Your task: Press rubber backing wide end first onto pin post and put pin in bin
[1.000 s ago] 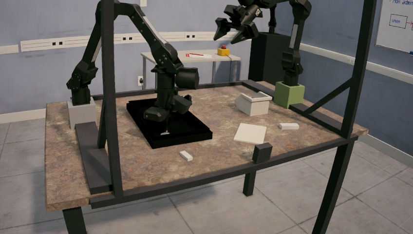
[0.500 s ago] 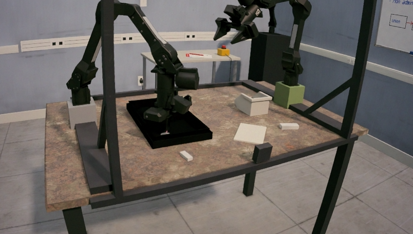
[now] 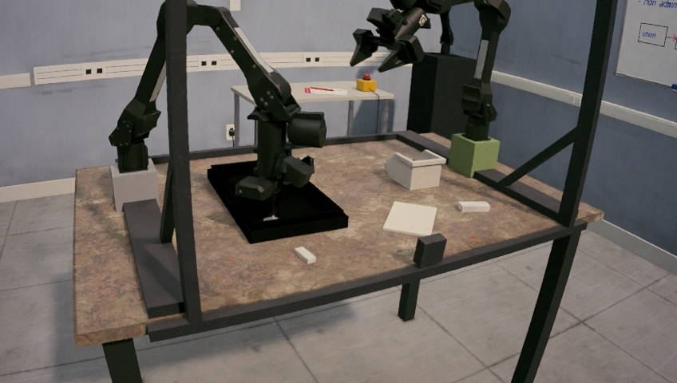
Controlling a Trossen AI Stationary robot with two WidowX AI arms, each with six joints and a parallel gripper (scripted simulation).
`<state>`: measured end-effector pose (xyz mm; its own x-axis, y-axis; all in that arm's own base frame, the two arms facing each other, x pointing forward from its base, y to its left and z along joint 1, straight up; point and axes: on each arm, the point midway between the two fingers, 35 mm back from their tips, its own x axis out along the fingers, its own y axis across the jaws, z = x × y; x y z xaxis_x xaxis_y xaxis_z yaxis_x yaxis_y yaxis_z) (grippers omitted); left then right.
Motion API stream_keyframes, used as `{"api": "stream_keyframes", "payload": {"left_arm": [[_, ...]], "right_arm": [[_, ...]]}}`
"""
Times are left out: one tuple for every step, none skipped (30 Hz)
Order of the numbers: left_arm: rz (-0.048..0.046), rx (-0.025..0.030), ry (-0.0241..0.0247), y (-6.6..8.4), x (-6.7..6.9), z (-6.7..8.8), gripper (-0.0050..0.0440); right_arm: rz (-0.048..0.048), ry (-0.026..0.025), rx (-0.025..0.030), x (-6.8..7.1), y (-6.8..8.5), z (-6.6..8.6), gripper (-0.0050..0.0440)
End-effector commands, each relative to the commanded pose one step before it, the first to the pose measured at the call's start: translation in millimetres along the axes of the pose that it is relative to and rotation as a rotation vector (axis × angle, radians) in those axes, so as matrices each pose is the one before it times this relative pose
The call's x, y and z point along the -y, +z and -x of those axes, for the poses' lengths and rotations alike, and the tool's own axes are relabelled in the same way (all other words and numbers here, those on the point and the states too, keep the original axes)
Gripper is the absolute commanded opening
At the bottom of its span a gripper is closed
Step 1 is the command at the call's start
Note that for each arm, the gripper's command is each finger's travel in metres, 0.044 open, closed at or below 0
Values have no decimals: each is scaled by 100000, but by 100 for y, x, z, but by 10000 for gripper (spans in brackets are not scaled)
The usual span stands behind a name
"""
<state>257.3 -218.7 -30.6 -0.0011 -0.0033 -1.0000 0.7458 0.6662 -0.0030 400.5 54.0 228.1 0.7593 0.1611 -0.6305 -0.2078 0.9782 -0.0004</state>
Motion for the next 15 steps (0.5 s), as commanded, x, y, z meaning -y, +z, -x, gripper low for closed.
{"api": "stream_keyframes", "payload": {"left_arm": [[32,2484,562,503,-86,663,-50],[89,-675,-97,-82,72,-252,-50],[-89,676,95,96,-54,253,-50],[0,0,0,0,0,0,-50],[0,0,0,0,0,0,-50],[0,0,0,0,0,0,-50],[0,0,0,0,0,0,-50],[0,1,-1,19,14,-10,-50],[0,0,0,0,0,0,-50],[0,0,0,0,0,0,-50],[0,1,-1,13,11,-23,-50],[0,0,0,0,0,0,-50],[0,0,-1,10,7,-25,-50],[0,0,0,0,0,0,-50],[133,-939,-133,-35,108,-434,-50]], "right_arm": [[232,-157,2586,25,750,734,440],[0,0,0,0,0,0,440],[0,0,0,0,0,0,440],[0,0,0,0,0,0,440],[0,0,0,0,0,0,440],[0,0,0,0,0,0,440],[0,0,0,0,0,0,440],[0,0,0,0,0,0,440],[0,0,0,0,0,0,440],[0,0,0,0,0,0,440],[0,0,0,0,0,0,440],[0,0,0,0,0,0,440],[0,0,0,0,0,0,440],[0,0,0,0,0,0,440],[0,0,0,0,0,0,440]]}}
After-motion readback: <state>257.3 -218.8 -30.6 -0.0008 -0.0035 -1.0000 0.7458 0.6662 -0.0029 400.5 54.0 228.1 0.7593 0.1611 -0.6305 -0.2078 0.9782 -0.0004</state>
